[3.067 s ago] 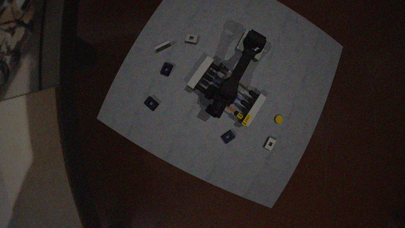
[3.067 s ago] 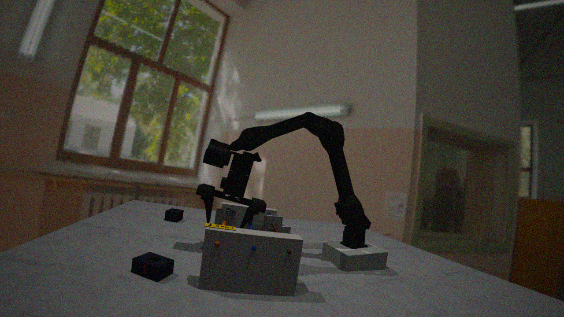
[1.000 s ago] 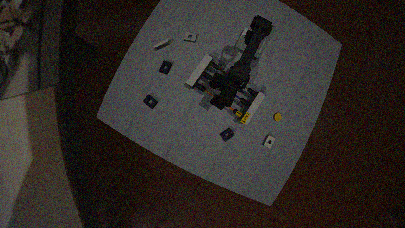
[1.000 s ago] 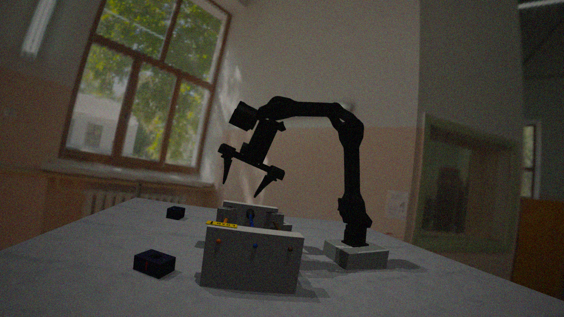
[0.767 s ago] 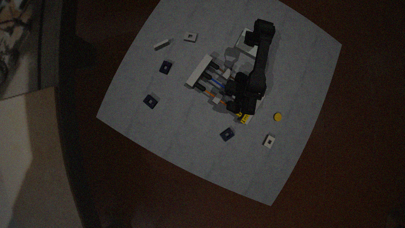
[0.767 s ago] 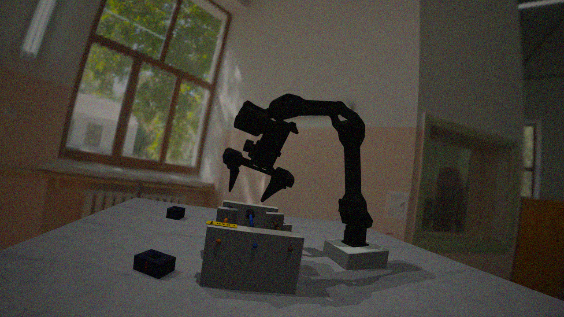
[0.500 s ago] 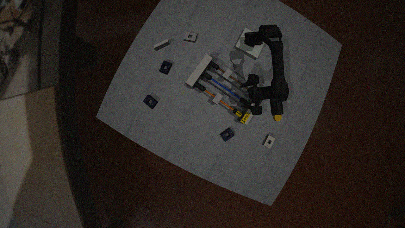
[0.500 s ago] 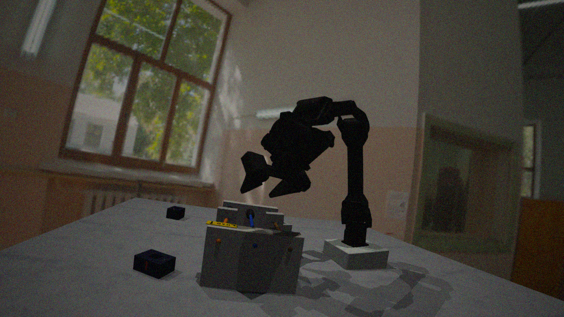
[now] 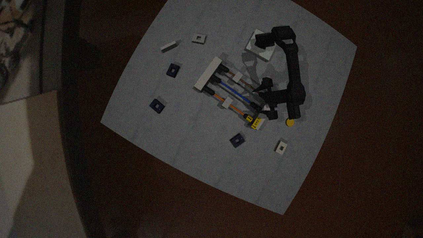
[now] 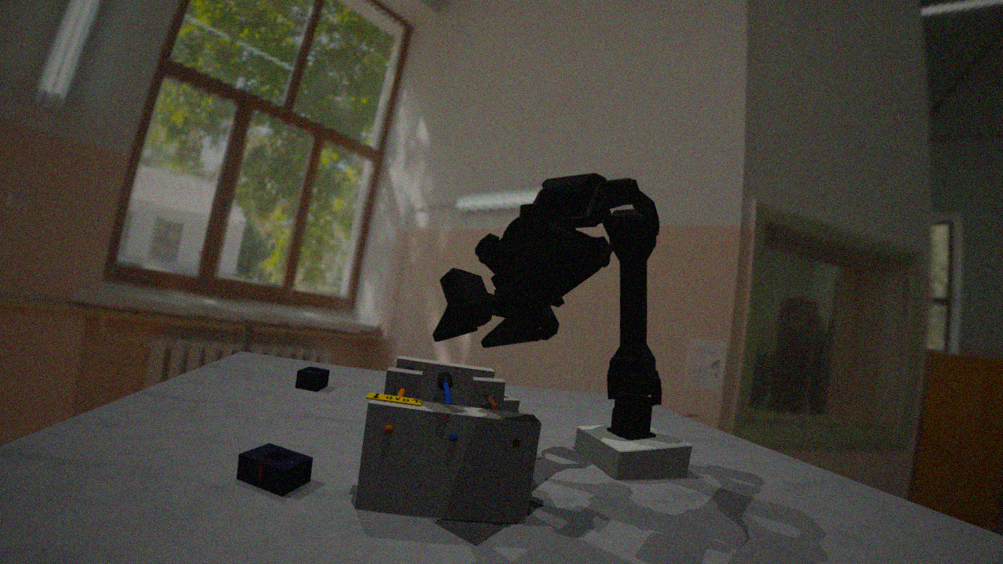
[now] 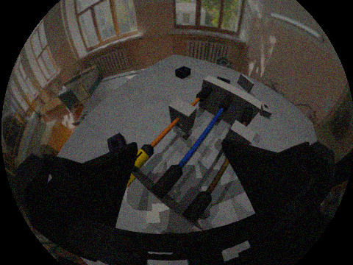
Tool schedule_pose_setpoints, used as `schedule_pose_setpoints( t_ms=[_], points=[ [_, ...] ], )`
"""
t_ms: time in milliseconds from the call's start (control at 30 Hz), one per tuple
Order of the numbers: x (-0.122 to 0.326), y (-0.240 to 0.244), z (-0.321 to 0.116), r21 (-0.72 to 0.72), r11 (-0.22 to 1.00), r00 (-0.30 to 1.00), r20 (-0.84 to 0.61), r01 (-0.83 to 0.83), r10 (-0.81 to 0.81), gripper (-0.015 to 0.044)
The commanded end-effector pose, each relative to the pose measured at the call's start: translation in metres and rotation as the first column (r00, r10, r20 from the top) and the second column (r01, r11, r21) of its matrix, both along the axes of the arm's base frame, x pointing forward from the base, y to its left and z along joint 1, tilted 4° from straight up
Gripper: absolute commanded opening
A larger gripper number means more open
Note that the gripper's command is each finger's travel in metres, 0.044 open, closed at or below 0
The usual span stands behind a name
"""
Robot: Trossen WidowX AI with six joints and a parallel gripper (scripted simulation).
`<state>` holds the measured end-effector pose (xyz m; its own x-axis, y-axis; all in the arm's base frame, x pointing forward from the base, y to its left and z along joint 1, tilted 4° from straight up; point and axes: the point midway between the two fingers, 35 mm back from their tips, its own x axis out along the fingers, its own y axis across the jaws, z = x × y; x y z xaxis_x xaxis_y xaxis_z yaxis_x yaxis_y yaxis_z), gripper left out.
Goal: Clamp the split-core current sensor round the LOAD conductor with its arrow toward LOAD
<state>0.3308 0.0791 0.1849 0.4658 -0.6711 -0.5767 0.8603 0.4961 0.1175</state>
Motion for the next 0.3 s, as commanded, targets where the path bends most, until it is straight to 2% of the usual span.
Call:
schedule_pose_setpoints(
  t_ms=[0, 100, 233, 267],
  points=[
    [0.000, 0.001, 0.000, 0.005, 1.000, 1.000, -0.001, -0.001, 0.001, 0.0440],
    [0.000, -0.001, -0.001, 0.015, 1.000, 1.000, -0.003, 0.007, -0.007, 0.0440],
    [0.008, -0.033, -0.010, 0.232, 0.960, 0.987, -0.057, 0.158, -0.149, 0.0440],
    [0.002, -0.008, -0.008, 0.105, 0.993, 0.998, -0.033, 0.054, -0.051, 0.0440]
  ],
)
